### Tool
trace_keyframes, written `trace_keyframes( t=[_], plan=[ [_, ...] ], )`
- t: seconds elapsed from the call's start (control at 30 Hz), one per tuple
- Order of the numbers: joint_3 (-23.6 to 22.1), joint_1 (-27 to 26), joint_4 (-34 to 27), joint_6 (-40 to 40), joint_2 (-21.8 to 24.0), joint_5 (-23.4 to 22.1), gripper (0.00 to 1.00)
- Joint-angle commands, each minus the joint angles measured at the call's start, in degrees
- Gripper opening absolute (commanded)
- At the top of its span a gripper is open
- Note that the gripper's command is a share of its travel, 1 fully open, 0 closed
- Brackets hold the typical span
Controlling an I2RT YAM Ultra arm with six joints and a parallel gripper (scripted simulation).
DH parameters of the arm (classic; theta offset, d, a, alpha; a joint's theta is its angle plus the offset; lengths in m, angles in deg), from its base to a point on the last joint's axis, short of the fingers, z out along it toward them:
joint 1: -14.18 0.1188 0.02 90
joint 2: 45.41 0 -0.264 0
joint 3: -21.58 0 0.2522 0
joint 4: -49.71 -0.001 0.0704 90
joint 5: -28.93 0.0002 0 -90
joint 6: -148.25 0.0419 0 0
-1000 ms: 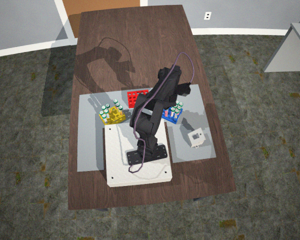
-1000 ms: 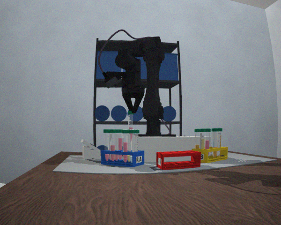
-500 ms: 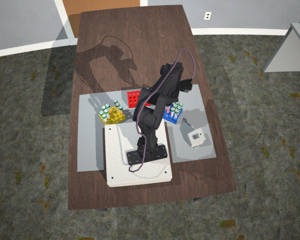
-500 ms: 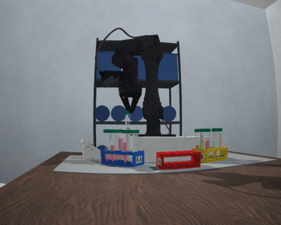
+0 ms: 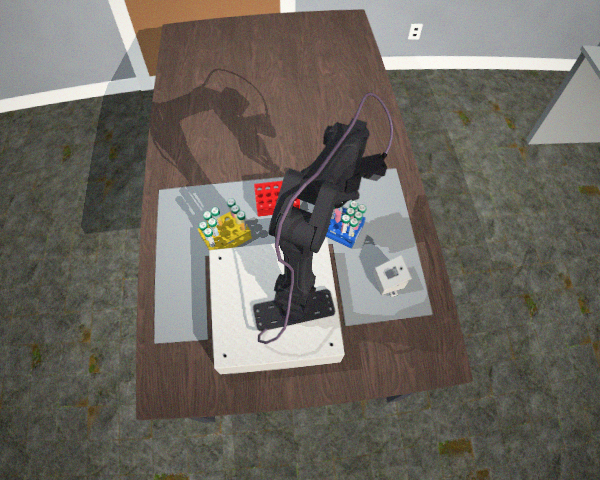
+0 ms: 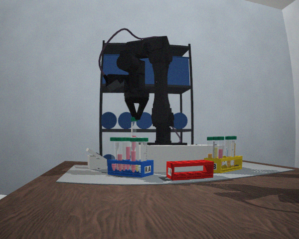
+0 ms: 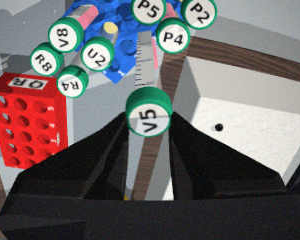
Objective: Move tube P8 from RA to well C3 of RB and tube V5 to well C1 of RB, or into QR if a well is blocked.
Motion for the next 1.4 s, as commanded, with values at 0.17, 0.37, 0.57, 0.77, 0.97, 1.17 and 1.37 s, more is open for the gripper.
trace_keyframes(
  t=[0.17, 0.37, 0.57, 0.77, 0.97, 1.17, 1.37],
  plan=[
    [1.3, -0.1, -0.3, -0.1, -0.1, 0.1, 0.00],
    [1.3, -0.1, -0.3, -0.1, -0.1, 0.1, 0.00],
    [1.3, -0.1, -0.3, -0.1, -0.1, 0.1, 0.00],
    [2.3, -0.2, -0.9, 0.0, -1.0, 0.2, 0.00],
    [1.0, 0.2, -0.2, 0.2, 0.1, 0.0, 0.00],
    [1.9, 0.5, 0.4, 0.6, -0.7, 0.2, 0.00],
    [0.9, 0.5, 1.1, 0.6, -0.4, 0.2, 0.00]
  ],
)
